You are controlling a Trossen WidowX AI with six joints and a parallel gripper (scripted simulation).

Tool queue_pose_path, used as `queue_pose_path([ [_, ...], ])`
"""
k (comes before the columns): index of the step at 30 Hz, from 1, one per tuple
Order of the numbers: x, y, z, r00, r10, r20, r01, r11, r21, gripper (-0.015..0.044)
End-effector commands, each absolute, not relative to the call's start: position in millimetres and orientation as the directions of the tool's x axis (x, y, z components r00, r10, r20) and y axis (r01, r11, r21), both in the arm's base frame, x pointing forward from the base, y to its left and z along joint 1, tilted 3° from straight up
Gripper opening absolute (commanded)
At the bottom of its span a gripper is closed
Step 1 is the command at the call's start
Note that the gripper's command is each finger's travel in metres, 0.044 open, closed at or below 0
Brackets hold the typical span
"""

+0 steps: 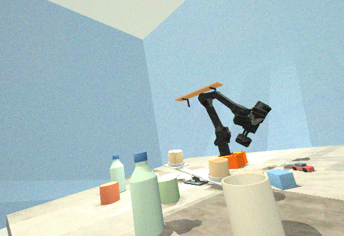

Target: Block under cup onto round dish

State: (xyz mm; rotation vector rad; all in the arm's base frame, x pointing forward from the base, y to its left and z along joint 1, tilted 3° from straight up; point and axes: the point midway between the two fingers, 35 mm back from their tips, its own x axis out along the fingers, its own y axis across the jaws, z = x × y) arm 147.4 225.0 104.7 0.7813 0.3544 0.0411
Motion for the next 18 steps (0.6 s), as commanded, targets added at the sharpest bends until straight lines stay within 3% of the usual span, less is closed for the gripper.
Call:
queue_pose_path([
  [1, 148, 225, 105, 0.940, 0.165, -0.298, 0.094, 0.714, 0.694, 0.0426],
  [18, 199, 174, 141, 0.889, -0.004, -0.458, 0.191, 0.912, 0.363, 0.0440],
])
